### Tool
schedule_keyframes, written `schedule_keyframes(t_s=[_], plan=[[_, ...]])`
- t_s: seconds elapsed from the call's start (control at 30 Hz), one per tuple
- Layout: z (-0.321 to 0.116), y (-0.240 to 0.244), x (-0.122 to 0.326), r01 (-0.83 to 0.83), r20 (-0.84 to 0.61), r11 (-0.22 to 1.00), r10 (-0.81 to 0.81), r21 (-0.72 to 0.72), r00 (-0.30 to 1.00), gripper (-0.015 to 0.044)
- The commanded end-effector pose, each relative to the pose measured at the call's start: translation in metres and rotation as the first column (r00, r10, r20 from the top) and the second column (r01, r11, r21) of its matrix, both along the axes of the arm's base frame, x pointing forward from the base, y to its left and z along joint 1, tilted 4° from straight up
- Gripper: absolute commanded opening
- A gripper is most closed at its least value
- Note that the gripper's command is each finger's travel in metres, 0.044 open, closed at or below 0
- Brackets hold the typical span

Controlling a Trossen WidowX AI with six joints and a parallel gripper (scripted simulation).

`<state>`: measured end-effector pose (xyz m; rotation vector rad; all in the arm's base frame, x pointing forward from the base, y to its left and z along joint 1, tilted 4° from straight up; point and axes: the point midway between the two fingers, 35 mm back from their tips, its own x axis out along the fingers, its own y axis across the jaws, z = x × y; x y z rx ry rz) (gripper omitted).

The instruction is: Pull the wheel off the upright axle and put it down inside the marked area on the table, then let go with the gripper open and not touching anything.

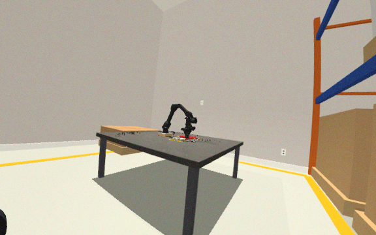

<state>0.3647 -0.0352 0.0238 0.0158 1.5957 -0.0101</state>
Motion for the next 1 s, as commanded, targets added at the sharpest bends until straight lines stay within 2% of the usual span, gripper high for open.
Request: schedule_keyframes(t_s=[0.0, 0.97], plan=[[0.0018, 0.0002, 0.0, 0.0, 0.0, 1.0, 0.0, 0.001, 1.0, 0.0], [0.0113, 0.0, 0.0007, 0.0, -0.003, 1.0, 0.0, 0.0, 1.0, 0.0]])
